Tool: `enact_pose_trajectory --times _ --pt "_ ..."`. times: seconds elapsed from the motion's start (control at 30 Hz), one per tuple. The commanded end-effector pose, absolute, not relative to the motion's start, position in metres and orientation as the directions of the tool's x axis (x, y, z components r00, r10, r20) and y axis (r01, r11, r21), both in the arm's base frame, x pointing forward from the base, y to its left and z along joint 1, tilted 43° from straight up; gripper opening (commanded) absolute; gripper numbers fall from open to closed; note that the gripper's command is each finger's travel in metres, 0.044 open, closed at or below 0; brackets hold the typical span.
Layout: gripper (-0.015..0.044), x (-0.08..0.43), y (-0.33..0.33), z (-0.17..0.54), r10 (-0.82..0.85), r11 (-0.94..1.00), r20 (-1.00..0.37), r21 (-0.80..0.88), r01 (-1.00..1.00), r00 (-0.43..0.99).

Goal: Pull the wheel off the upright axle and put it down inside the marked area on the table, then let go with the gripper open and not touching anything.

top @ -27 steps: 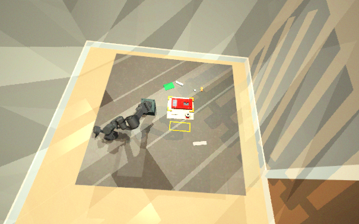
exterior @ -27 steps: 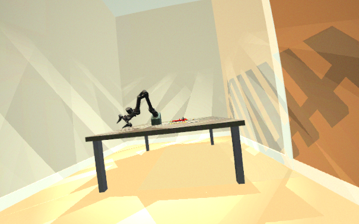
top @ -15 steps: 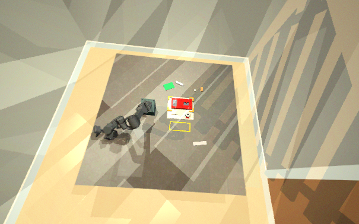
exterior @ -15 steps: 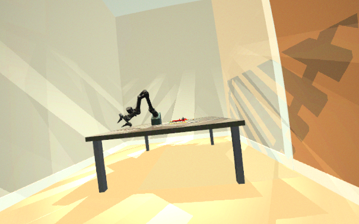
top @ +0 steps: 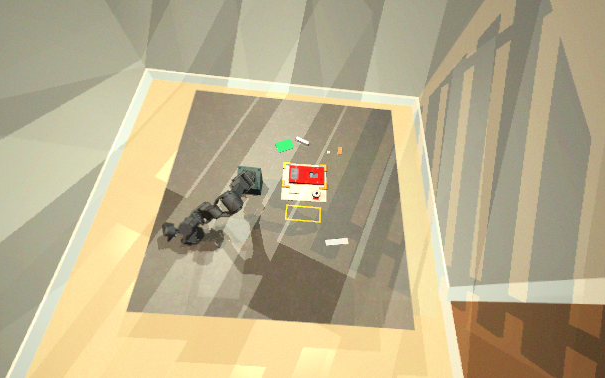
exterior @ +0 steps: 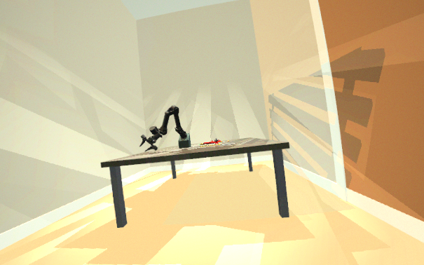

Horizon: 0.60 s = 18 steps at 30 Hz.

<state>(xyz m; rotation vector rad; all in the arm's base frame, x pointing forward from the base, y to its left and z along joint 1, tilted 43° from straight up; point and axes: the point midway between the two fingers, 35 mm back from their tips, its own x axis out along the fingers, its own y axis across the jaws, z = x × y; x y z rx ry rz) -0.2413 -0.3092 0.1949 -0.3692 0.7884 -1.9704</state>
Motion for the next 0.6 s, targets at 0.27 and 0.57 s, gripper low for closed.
enact_pose_trajectory --times 0.27,0.57 --pt "0.03 -0.187 -0.343 0.224 -0.918 -0.27 -0.049 -0.651 0.709 -0.394" --pt "0.03 -0.109 -0.376 0.253 -0.978 -0.17 -0.014 -0.54 0.824 -0.21"
